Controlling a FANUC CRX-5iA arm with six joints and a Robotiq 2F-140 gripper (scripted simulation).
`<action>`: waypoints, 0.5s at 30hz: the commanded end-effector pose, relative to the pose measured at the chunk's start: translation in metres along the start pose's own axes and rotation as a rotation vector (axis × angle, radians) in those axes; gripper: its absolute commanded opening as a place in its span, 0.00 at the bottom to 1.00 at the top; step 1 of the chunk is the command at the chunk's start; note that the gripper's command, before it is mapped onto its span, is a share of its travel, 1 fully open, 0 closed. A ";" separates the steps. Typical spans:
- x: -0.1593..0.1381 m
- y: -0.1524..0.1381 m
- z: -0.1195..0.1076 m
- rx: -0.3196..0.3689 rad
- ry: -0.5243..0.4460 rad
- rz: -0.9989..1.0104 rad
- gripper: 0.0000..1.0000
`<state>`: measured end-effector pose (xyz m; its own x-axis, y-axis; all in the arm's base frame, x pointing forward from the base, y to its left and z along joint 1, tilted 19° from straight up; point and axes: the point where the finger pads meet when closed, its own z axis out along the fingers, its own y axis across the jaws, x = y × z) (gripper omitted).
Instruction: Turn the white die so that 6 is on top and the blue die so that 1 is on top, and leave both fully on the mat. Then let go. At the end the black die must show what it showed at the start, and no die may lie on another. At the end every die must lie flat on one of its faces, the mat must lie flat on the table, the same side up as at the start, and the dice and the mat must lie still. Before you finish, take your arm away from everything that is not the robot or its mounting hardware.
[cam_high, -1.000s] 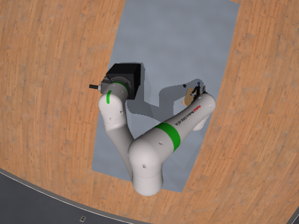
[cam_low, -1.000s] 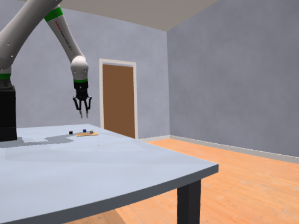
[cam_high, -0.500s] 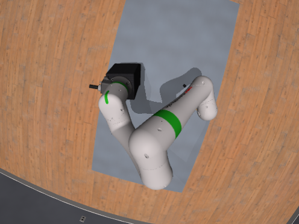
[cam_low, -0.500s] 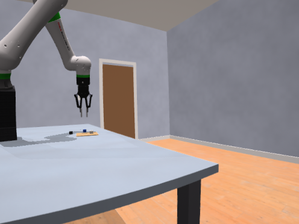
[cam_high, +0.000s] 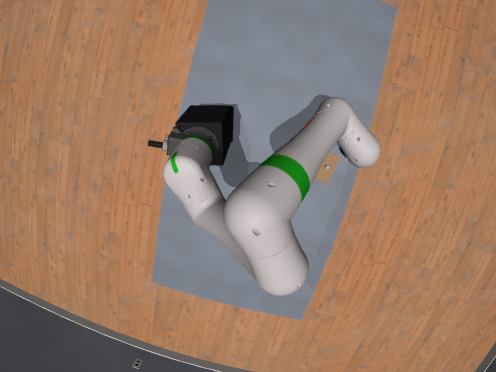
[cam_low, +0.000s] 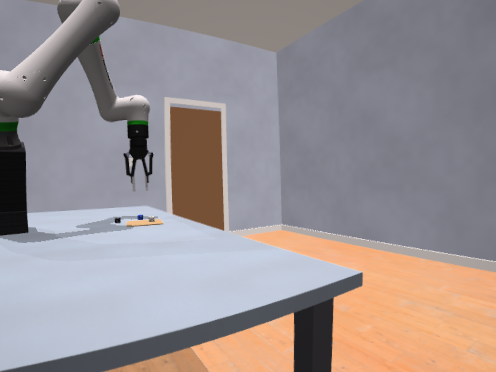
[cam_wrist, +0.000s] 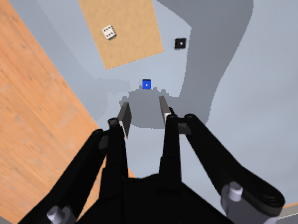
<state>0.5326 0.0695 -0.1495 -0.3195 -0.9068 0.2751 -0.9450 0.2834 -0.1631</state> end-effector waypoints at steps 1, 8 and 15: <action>0.000 0.001 0.000 0.002 0.008 0.002 1.00; 0.000 0.001 0.000 0.002 0.008 0.002 1.00; 0.010 0.006 0.041 -0.018 0.007 0.059 1.00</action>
<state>0.5291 0.0595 -0.1677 -0.3478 -0.8953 0.2782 -0.9358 0.3131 -0.1623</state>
